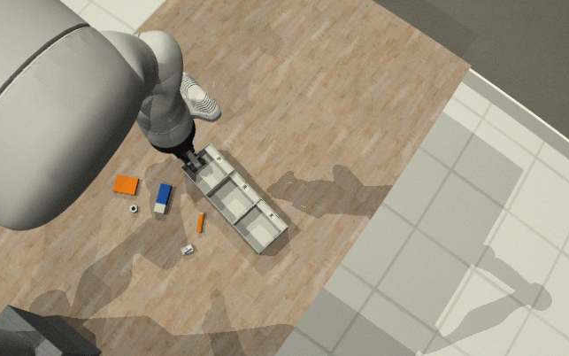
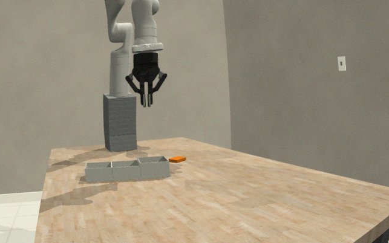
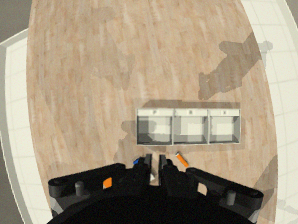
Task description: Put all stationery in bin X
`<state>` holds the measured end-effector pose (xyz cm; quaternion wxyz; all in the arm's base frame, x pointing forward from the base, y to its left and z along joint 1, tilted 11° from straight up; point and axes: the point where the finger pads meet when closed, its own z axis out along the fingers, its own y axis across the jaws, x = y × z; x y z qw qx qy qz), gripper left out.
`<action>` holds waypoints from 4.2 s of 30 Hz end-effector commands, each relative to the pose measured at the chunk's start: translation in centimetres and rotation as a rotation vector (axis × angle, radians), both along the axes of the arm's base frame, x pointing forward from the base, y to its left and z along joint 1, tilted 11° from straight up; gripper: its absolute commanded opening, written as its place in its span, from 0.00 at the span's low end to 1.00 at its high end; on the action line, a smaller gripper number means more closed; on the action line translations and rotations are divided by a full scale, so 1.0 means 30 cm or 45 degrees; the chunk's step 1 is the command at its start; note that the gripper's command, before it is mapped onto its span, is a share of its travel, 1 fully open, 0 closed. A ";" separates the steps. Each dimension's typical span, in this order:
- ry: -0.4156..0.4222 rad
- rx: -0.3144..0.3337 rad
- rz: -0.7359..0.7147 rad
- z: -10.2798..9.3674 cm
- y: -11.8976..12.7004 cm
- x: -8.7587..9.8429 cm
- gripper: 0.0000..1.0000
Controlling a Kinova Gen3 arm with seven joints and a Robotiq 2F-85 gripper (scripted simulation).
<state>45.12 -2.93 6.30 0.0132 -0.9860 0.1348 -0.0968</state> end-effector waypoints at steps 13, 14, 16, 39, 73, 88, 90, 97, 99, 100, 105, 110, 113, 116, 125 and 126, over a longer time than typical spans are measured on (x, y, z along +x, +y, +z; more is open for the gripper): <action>-0.007 -0.078 0.368 -0.138 0.045 -0.053 0.38; -0.006 -0.091 0.431 -0.162 0.054 -0.063 0.38; -0.006 -0.116 0.556 -0.211 0.073 -0.082 0.38; -0.005 -0.168 0.818 -0.460 0.178 -0.205 0.38; -0.005 -0.168 0.818 -0.455 0.163 -0.177 0.38; -0.005 -0.168 0.818 -0.494 0.163 -0.170 0.38; -0.005 -0.168 0.818 -0.494 0.163 -0.170 0.38; -0.005 -0.168 0.818 -0.588 0.166 -0.163 0.38; -0.005 -0.168 0.818 -0.615 0.167 -0.161 0.38; -0.005 -0.168 0.818 -0.628 0.168 -0.160 0.38; -0.005 -0.168 0.818 -0.659 0.170 -0.160 0.38; -0.006 -0.168 0.818 -0.658 0.169 -0.157 0.38; -0.005 -0.168 0.818 -0.657 0.167 -0.151 0.38; -0.005 -0.168 0.818 -0.656 0.166 -0.146 0.38; -0.005 -0.168 0.818 -0.658 0.164 -0.138 0.38; -0.005 -0.168 0.818 -0.663 0.164 -0.136 0.38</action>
